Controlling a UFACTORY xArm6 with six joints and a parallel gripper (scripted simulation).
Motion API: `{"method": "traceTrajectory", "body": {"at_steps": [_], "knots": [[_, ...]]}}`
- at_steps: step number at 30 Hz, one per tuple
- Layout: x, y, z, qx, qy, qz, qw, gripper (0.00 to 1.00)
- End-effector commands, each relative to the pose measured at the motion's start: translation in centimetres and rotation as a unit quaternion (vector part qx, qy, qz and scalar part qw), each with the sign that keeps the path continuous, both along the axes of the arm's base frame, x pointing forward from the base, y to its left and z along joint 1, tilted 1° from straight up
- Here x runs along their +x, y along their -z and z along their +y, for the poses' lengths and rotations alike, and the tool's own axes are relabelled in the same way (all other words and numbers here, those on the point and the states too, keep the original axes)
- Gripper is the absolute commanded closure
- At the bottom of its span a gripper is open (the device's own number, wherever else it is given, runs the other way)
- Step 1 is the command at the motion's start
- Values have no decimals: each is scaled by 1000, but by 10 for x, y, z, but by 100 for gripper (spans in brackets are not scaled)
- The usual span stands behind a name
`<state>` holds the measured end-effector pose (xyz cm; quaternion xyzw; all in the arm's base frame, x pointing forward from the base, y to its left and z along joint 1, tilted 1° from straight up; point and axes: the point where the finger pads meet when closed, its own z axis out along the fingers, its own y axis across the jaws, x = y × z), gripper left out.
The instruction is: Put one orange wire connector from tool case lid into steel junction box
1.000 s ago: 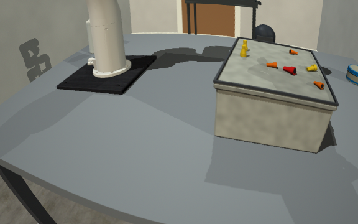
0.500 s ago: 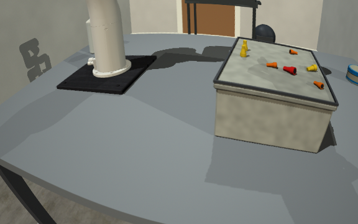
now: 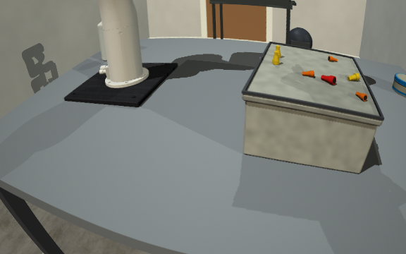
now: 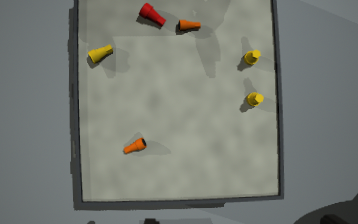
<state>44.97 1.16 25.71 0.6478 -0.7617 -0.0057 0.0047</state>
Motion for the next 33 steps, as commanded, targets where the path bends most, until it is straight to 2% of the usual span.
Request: {"method": "traceTrajectory", "body": {"at_steps": [1,9,10,13,18,25,26,33], "knots": [[1,-2,0,0,0,-2,1000,0],[1,-2,-1,0,0,-2,1000,0],[3,-4,-9,0,-1,-2,1000,0],[12,-20,-65,0,-9,-2,1000,0],[13,-35,-126,0,-17,-2,1000,0],[13,-36,-128,0,-17,-2,1000,0],[13,-36,-128,0,-17,-2,1000,100],[13,-36,-128,0,-17,-2,1000,100]]}}
